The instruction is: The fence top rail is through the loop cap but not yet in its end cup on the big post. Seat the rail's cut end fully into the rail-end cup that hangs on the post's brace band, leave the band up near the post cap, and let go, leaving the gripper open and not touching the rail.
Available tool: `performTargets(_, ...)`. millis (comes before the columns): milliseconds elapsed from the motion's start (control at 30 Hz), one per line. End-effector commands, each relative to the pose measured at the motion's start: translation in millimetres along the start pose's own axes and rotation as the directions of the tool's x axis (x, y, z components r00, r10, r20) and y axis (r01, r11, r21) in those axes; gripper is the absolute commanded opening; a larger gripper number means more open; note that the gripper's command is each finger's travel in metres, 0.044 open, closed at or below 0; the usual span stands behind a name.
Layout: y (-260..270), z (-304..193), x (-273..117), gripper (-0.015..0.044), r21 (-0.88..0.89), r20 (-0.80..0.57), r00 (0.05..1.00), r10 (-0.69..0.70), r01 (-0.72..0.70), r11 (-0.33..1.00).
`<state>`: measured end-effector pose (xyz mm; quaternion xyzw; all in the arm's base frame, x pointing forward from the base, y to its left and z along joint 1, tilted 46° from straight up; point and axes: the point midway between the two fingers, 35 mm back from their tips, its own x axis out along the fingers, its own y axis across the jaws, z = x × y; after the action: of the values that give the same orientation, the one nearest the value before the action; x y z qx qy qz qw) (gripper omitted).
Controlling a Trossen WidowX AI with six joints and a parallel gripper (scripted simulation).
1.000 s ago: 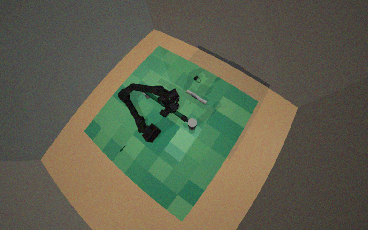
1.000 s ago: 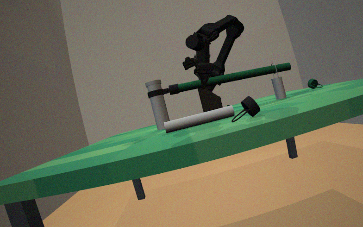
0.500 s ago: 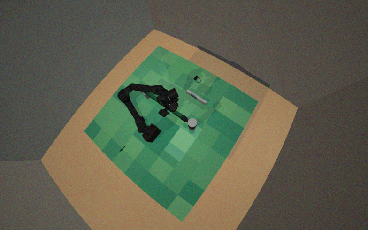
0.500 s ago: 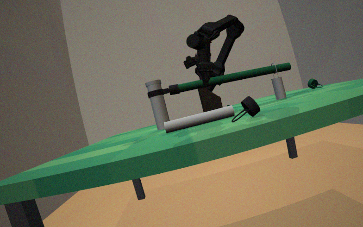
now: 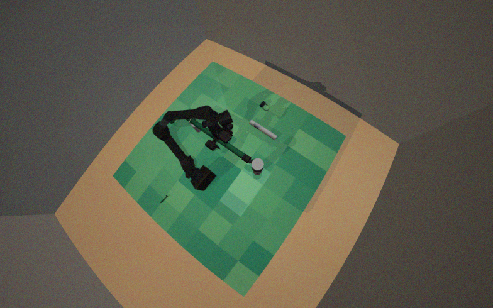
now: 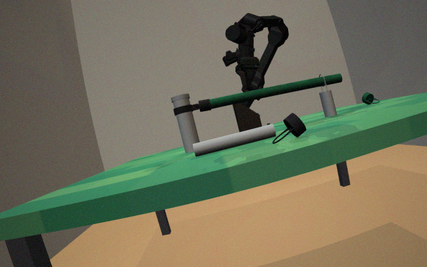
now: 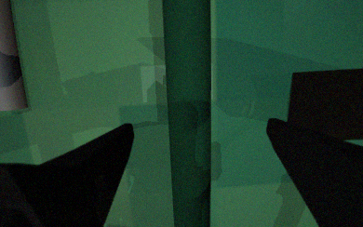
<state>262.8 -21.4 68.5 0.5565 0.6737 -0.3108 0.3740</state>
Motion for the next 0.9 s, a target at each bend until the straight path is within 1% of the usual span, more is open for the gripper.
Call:
performTargets(0,-0.1,-0.5,-26.6,0.044,-0.008,0.012,1.0,0.015,-0.015,1.0)
performTargets(867,-0.5,-0.7,-28.8,0.044,-0.008,0.012,1.0,0.015,-0.015,1.0)
